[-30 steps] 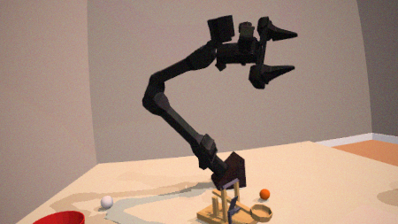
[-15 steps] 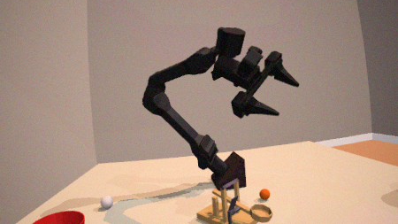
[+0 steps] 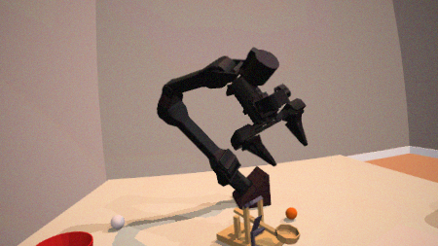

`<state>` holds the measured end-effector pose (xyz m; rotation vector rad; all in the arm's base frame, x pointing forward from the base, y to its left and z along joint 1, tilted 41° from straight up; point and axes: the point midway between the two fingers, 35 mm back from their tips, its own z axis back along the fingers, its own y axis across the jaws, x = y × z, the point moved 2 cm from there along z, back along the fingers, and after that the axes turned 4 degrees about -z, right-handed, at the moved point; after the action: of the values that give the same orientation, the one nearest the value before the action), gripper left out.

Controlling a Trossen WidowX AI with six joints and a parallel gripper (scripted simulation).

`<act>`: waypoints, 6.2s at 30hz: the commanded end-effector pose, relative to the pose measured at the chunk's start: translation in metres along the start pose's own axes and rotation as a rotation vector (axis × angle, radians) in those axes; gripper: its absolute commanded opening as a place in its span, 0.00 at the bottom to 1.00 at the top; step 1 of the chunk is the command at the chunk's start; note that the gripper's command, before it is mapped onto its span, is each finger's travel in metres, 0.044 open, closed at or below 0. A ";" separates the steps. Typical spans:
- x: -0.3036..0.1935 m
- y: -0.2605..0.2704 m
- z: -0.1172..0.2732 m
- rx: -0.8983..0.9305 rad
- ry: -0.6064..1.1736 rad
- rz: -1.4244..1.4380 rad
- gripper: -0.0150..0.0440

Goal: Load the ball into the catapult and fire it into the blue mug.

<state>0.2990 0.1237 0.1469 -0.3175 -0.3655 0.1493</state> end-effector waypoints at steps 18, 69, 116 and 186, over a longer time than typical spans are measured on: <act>-0.064 -0.094 -0.002 -0.254 0.488 0.431 1.00; -0.109 -0.136 -0.084 -0.267 0.527 0.463 1.00; -0.102 0.089 -0.096 -0.346 0.415 -0.155 0.25; -0.186 0.185 -0.158 -0.460 0.363 -0.471 0.92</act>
<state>0.1692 0.2103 -0.1201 -0.6940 -0.1005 -0.4558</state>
